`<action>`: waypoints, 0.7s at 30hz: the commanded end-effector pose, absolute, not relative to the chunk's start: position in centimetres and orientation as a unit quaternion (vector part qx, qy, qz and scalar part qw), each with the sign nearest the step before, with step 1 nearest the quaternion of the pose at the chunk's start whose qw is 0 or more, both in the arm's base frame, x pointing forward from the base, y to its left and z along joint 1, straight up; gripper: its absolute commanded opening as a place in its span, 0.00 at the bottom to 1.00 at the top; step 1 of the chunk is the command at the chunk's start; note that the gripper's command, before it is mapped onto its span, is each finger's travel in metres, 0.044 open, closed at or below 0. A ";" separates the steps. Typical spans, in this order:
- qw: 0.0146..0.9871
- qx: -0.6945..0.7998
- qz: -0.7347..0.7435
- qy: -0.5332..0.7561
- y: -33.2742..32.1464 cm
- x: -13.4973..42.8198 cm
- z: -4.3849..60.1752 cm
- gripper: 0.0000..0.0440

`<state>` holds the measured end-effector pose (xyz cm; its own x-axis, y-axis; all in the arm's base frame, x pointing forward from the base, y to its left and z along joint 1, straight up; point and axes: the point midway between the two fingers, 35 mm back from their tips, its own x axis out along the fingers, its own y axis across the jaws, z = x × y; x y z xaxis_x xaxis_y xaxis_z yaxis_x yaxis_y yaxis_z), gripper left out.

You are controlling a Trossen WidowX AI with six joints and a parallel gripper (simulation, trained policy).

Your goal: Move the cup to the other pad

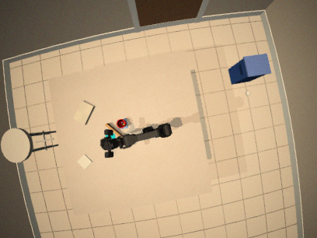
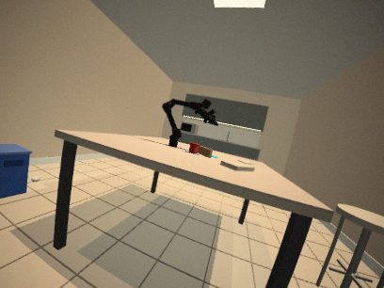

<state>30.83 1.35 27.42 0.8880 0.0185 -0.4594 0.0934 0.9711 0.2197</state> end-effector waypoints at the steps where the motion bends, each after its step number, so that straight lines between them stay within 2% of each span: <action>1: 0.955 0.125 -0.021 0.267 1.6 30.7 26.8 0.17; 9: 0.935 0.123 -0.030 0.331 1.8 30.2 25.4 0.16; 21: 0.898 0.109 -0.046 0.423 1.6 29.1 23.7 0.22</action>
